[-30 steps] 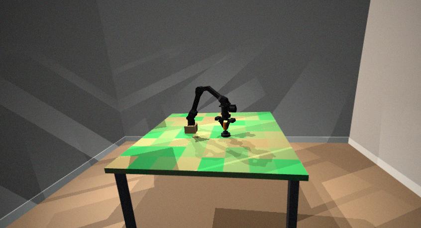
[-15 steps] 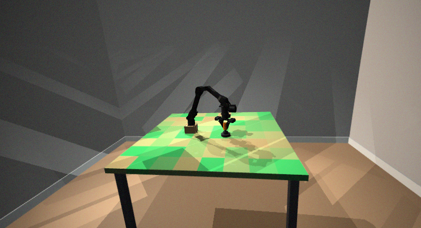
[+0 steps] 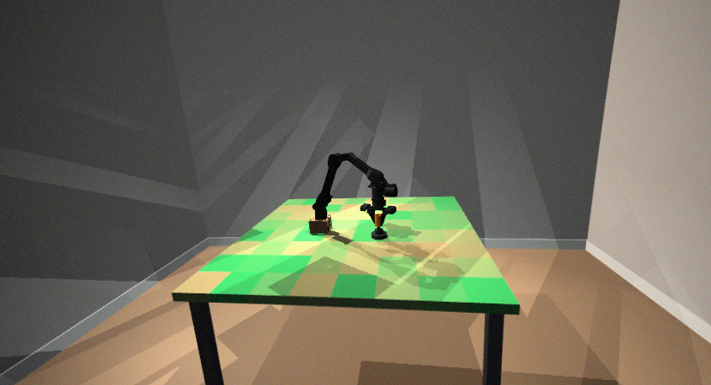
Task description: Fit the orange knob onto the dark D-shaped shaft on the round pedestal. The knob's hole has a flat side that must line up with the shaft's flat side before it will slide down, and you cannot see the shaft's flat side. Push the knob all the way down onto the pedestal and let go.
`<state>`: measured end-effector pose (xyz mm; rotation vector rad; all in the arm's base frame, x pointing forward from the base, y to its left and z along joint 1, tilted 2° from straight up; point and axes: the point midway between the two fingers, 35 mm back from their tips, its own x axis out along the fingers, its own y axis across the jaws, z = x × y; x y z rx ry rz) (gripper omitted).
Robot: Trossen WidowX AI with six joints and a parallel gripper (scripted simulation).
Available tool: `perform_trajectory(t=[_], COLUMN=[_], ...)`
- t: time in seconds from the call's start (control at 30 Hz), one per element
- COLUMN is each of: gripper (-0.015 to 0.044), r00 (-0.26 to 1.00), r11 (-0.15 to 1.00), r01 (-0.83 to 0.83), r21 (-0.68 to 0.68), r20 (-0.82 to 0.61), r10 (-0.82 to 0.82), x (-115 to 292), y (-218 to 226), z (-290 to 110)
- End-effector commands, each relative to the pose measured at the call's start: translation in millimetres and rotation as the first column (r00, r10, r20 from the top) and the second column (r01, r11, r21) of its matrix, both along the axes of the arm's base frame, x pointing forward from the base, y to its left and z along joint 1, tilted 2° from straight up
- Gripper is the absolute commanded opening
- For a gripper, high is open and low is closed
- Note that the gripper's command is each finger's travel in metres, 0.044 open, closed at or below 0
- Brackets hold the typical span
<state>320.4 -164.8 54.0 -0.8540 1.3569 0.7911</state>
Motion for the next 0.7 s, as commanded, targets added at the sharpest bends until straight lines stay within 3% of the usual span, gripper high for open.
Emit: perform_trajectory(t=[0.0,0.67], gripper=[0.0,0.0], r00=[0.996,0.996], r11=[0.996,0.996], r01=[-0.088,-0.088], r21=[-0.005,-0.005], r20=[0.002,0.002], r10=[0.088,0.088], x=[2.1,-1.1], y=[-0.8,0.9], z=[-0.8,-4.1])
